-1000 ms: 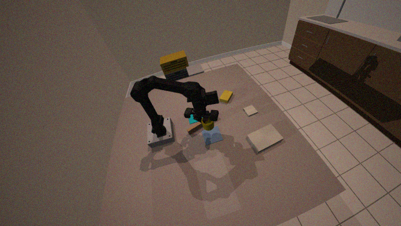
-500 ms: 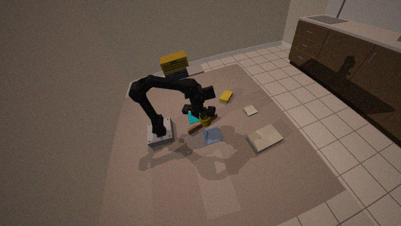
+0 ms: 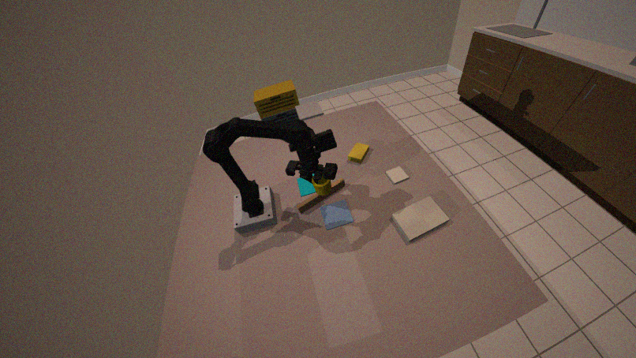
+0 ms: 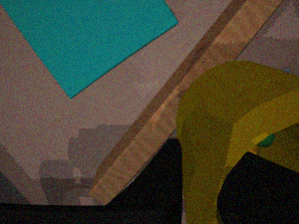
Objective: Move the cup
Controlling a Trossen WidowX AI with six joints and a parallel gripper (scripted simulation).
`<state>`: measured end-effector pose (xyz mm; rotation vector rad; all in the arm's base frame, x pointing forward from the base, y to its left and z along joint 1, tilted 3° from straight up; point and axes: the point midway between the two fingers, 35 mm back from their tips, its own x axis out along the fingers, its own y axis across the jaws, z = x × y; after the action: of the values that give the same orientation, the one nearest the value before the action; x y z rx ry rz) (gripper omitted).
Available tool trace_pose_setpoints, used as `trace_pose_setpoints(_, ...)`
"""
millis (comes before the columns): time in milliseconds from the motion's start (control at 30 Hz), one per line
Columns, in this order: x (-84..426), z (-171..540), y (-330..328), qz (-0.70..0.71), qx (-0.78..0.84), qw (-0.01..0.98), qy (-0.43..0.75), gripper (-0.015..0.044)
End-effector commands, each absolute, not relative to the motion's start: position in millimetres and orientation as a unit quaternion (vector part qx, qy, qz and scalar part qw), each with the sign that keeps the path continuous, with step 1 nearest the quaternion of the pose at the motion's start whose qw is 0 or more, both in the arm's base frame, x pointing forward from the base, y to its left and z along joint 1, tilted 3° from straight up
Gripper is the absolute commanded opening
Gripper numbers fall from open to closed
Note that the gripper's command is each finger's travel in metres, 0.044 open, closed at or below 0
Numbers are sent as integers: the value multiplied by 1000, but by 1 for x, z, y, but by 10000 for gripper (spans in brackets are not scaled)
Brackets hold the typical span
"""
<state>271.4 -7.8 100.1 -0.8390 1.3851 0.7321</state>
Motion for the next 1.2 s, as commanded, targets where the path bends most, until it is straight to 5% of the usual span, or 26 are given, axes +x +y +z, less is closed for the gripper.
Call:
trace_pose_setpoints(0, 267, 98, 1, 319, -365, 628, 609, 0)
trace_pose_setpoints(1167, 248, 96, 64, 321, -363, 628, 609, 0)
